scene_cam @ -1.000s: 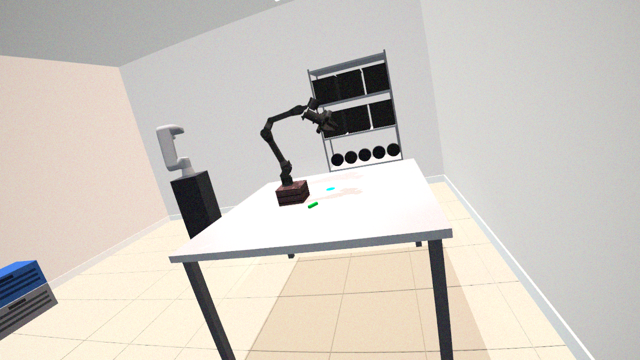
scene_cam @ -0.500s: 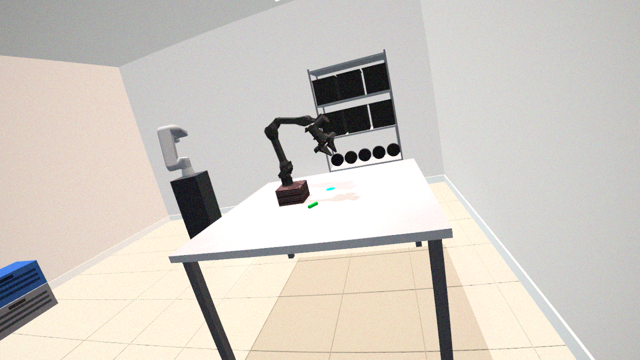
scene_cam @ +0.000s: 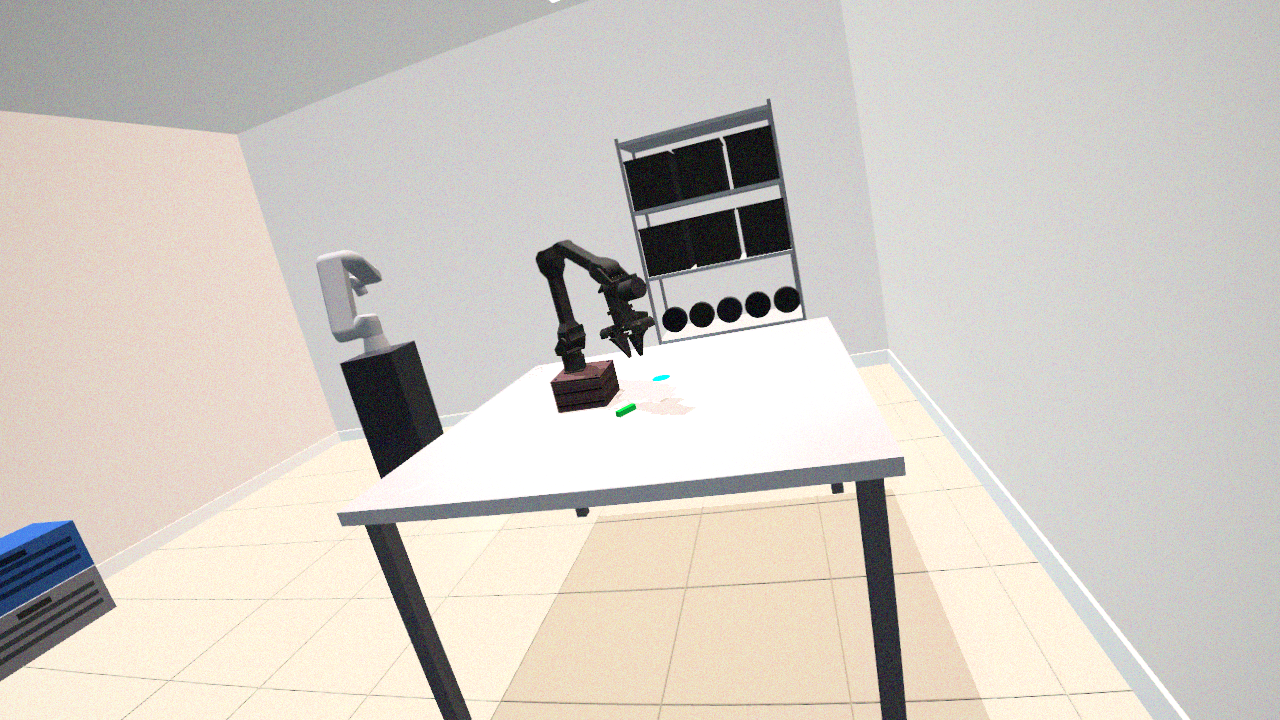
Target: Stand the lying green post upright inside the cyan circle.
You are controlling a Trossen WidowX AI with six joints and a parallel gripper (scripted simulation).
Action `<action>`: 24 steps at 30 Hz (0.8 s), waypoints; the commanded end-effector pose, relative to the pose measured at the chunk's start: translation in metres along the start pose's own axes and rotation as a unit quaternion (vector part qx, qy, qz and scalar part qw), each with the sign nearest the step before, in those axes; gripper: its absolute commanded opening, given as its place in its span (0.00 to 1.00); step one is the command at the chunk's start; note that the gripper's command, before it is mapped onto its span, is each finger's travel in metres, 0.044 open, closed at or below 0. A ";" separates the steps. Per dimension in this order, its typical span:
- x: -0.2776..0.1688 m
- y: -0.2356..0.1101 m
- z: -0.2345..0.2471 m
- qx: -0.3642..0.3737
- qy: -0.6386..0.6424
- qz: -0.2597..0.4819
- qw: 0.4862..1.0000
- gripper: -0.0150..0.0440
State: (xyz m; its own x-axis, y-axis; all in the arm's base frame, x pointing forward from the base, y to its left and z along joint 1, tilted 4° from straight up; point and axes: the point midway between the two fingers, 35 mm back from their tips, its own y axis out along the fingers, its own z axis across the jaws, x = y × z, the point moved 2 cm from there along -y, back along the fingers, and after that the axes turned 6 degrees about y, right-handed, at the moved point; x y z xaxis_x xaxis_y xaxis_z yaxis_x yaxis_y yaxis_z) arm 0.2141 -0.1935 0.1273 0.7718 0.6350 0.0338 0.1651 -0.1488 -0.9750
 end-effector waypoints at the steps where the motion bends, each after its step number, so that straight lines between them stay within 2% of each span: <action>1: -0.032 0.021 0.021 0.055 -0.004 0.019 0.998 0.65; 10: -0.037 0.026 0.024 0.063 -0.004 0.021 0.998 0.65; 20: -0.042 0.135 0.037 0.064 -0.004 0.021 0.998 0.65; 24: -0.042 0.141 0.040 0.064 -0.004 0.021 0.998 0.65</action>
State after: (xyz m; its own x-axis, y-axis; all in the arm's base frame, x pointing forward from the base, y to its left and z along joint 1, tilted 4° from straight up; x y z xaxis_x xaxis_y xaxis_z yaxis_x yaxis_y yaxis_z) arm 0.1813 -0.2106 -0.0091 0.7732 0.6342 -0.0030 0.0503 -0.0660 -0.9966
